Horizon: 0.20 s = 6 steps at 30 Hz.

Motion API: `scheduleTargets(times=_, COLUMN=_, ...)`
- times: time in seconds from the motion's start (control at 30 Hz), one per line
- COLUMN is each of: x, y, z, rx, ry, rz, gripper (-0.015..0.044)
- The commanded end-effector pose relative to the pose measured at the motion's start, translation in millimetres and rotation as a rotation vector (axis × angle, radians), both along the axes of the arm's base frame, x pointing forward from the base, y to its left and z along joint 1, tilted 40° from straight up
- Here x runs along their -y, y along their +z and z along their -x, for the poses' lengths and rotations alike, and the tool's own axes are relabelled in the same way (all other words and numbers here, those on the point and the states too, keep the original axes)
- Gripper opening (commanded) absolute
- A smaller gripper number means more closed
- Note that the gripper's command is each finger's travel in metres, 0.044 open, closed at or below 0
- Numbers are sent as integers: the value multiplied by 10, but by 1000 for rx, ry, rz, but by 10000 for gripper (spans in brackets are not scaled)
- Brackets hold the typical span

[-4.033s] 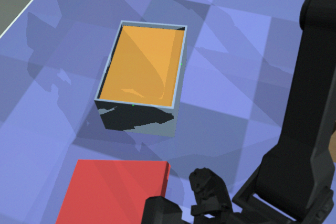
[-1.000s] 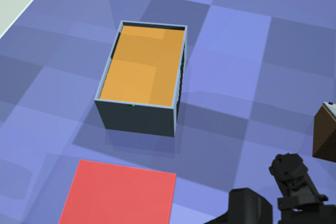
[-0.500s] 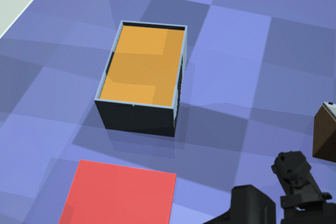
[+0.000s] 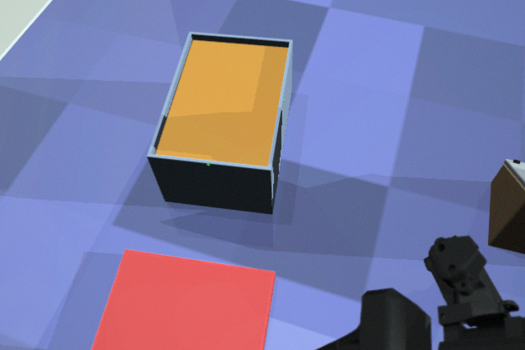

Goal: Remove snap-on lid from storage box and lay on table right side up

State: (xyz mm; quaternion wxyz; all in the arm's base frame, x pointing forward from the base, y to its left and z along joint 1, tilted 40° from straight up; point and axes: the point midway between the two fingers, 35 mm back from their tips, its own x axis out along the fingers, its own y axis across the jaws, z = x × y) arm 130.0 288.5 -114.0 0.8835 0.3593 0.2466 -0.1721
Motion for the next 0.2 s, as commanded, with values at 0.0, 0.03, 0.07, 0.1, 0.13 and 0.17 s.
scheduleTargets(times=0.0, x=13, y=-7, z=2, rx=-4, ry=1, rz=5, gripper=440)
scheduleTargets(times=0.03, x=13, y=-7, z=2, rx=-4, ry=1, rz=5, gripper=440)
scheduleTargets(times=0.07, x=13, y=-7, z=2, rx=-4, ry=1, rz=5, gripper=440)
scheduleTargets(times=0.1, x=13, y=-7, z=2, rx=-4, ry=1, rz=5, gripper=414)
scheduleTargets(times=0.13, x=13, y=-7, z=2, rx=-4, ry=1, rz=5, gripper=387)
scheduleTargets(times=0.17, x=13, y=-7, z=2, rx=-4, ry=1, rz=5, gripper=361)
